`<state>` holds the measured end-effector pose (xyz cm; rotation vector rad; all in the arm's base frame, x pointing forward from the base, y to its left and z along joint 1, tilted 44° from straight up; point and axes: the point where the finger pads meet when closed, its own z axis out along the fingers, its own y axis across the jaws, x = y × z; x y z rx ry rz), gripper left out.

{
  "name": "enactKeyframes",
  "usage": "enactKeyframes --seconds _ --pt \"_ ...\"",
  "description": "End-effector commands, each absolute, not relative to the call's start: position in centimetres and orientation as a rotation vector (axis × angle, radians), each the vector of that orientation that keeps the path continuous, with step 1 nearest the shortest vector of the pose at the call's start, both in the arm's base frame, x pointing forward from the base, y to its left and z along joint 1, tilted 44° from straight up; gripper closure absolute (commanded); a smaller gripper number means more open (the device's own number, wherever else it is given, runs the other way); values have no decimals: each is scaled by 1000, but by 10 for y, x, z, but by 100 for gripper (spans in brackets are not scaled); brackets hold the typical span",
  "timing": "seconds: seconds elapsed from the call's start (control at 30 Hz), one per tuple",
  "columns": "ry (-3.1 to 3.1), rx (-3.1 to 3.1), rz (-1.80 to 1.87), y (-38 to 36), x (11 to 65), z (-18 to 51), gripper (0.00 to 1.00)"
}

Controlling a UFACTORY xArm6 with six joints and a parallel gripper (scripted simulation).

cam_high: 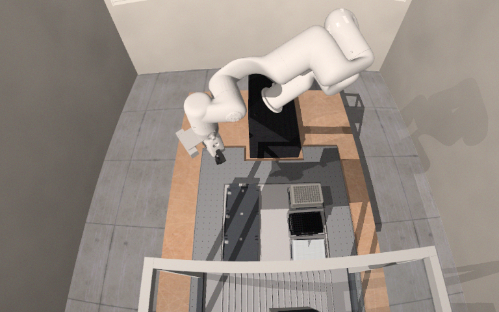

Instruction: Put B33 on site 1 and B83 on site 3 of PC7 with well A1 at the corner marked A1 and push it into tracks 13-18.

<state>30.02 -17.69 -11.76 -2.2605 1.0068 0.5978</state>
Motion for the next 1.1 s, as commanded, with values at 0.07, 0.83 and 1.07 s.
enactKeyframes --seconds 0.07,0.83,1.07 --pt "1008 -2263 593 -179 301 -117 0" --pt "738 -2350 469 -158 324 -96 0" --pt "541 -2393 384 -141 337 -82 0"
